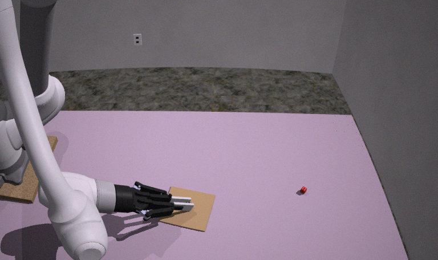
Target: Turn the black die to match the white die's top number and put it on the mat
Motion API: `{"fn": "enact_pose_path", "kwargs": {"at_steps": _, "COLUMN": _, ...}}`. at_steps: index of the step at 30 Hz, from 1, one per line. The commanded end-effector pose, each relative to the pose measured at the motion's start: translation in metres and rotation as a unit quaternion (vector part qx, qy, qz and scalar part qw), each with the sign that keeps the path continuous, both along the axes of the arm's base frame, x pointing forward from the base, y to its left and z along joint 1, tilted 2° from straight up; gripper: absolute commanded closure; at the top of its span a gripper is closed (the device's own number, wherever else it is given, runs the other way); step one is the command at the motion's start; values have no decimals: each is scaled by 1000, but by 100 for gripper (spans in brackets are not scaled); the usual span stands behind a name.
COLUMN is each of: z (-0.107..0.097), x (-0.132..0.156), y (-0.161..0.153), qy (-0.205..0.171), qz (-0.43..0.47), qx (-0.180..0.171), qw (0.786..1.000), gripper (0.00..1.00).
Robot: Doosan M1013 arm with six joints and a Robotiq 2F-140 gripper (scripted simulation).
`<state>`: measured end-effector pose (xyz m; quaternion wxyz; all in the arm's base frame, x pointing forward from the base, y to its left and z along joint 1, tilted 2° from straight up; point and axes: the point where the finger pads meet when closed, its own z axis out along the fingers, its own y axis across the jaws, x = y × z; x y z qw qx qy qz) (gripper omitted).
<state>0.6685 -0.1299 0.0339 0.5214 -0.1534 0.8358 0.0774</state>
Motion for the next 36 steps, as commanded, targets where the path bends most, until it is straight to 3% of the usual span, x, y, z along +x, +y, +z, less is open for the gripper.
{"fn": "enact_pose_path", "kwargs": {"at_steps": 1, "z": 0, "x": 0, "y": 0, "qy": 0, "qz": 0, "qx": 0, "qw": 1000, "gripper": 84}}
{"fn": "enact_pose_path", "kwargs": {"at_steps": 32, "z": 0, "x": 0, "y": 0, "qy": 0, "qz": 0, "qx": 0, "qw": 1000, "gripper": 84}}
{"fn": "enact_pose_path", "kwargs": {"at_steps": 36, "z": 0, "x": 0, "y": 0, "qy": 0, "qz": 0, "qx": 0, "qw": 1000, "gripper": 80}}
